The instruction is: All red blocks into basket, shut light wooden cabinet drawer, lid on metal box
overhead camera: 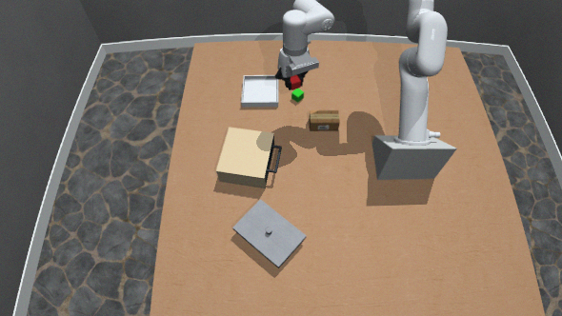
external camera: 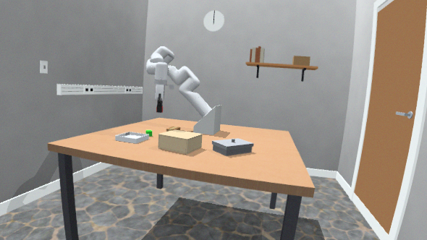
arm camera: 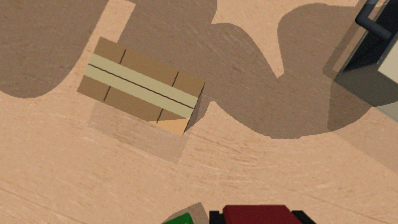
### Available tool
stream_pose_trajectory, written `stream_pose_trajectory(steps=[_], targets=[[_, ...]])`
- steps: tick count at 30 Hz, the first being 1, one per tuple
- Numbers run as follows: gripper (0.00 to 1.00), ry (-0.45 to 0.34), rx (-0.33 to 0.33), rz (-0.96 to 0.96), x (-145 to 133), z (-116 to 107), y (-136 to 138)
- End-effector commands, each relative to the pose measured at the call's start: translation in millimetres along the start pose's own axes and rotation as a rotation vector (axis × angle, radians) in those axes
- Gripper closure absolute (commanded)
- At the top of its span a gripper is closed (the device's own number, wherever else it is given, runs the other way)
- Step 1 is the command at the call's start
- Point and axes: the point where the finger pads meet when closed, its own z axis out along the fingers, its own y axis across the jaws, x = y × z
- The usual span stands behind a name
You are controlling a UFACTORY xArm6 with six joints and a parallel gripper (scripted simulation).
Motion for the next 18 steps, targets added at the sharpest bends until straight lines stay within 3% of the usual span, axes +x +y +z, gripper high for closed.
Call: stream_pose_trajectory(steps=[1,12,18], targets=[[1.0,-0.001,-0.003,0.001,-0.7,-2.4,0.8],[1.0,-0.001,-0.003,-0.035,-2.2,-2.7,2.2],[1.0,-0.001,-0.004,-0.149,-6.8,-3.7,6.4]])
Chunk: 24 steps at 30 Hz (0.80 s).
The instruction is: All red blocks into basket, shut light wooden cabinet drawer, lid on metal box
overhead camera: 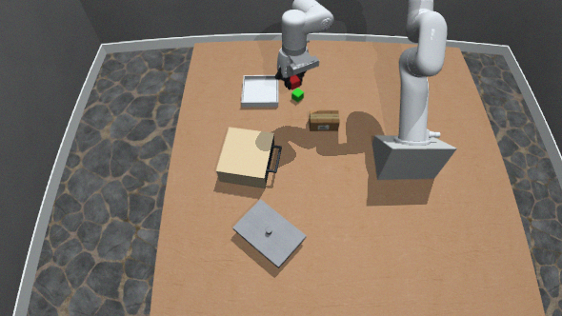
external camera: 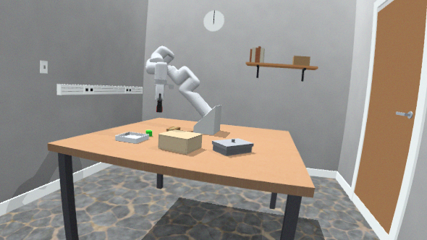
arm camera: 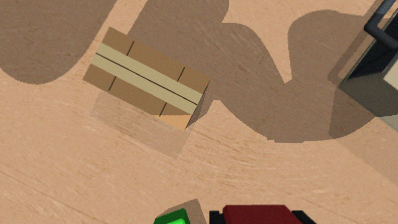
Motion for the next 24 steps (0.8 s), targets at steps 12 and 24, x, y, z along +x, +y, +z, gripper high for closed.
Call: stream_pose_trajectory(steps=[12,24], targets=[[1.0,-0.004,-0.006,-0.49,-23,-6,18],[1.0,-0.025,-0.004,-1.029,-57,-9,44]])
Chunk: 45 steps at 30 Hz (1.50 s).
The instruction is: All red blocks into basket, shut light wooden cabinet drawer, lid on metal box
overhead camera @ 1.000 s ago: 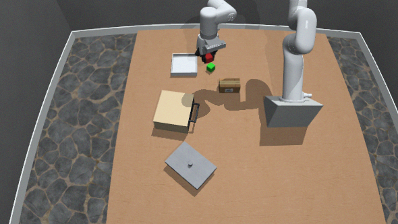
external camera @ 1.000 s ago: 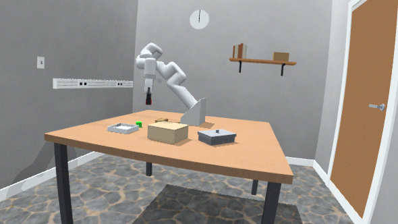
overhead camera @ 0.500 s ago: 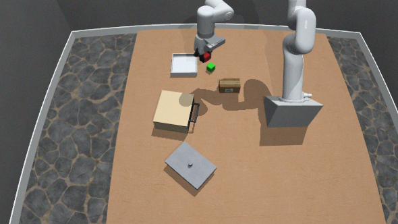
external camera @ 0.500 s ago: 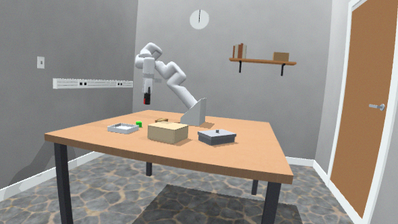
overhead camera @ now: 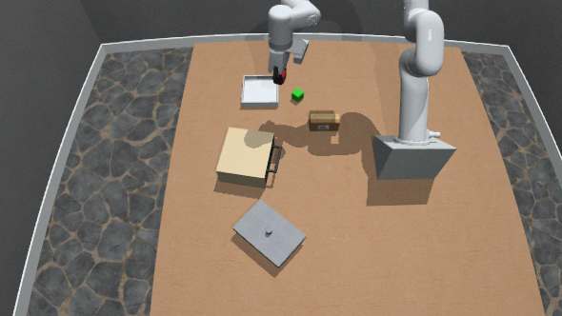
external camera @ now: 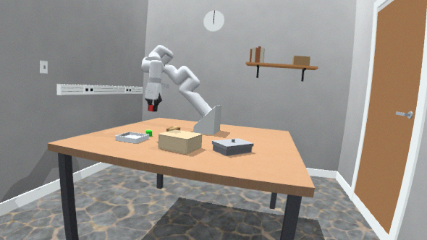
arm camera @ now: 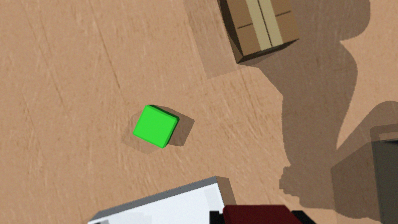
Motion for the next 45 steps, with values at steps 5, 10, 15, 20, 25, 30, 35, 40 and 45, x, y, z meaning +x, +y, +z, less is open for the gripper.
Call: stream_pose_trajectory(steps=[5,10,15,20,25,30,35,40,45], targets=[[1.0,0.002,-0.011,-0.443,-32,-1,-4],[1.0,-0.009,-0.005,-0.632,-52,0,-7],[1.0,-0.02,0.002,-0.841,-70,1,-11],[1.0,-0.029,0.009,-1.007,-83,2,-13],[1.0,-0.037,0.019,-1.237,-95,4,-15],[1.0,-0.041,0.028,-1.446,-106,5,-18],[1.0,-0.044,0.038,-1.655,-114,7,-20],[1.0,-0.042,0.043,-1.858,-118,8,-20],[1.0,-0.037,0.043,-2.054,-121,8,-21]])
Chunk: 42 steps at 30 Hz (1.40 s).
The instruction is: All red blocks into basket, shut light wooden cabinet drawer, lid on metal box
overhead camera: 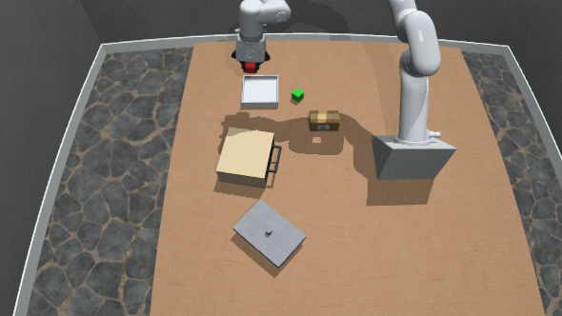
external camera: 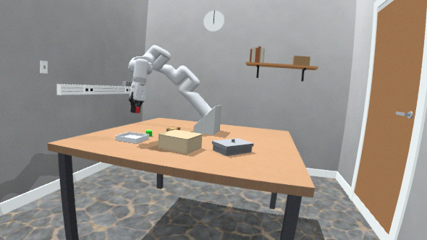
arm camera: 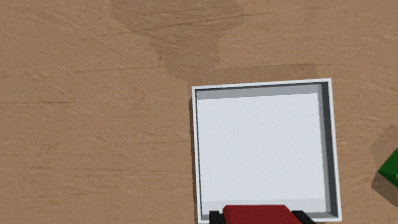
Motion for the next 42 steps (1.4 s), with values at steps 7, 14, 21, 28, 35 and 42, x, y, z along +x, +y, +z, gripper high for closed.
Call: stream_pose_trajectory(steps=[7,14,21,28,35,42], targets=[[1.0,-0.037,-0.029,-0.526,2.7,-0.3,-5.4],[1.0,-0.068,-0.055,-0.795,2.7,-0.3,-5.4],[1.0,-0.074,-0.059,-0.824,2.7,-0.3,-5.4],[1.0,-0.074,-0.059,-0.824,2.7,-0.3,-5.4],[1.0,-0.074,-0.059,-0.824,2.7,-0.2,-5.3],[1.0,-0.077,-0.061,-0.826,2.6,1.0,-5.3]])
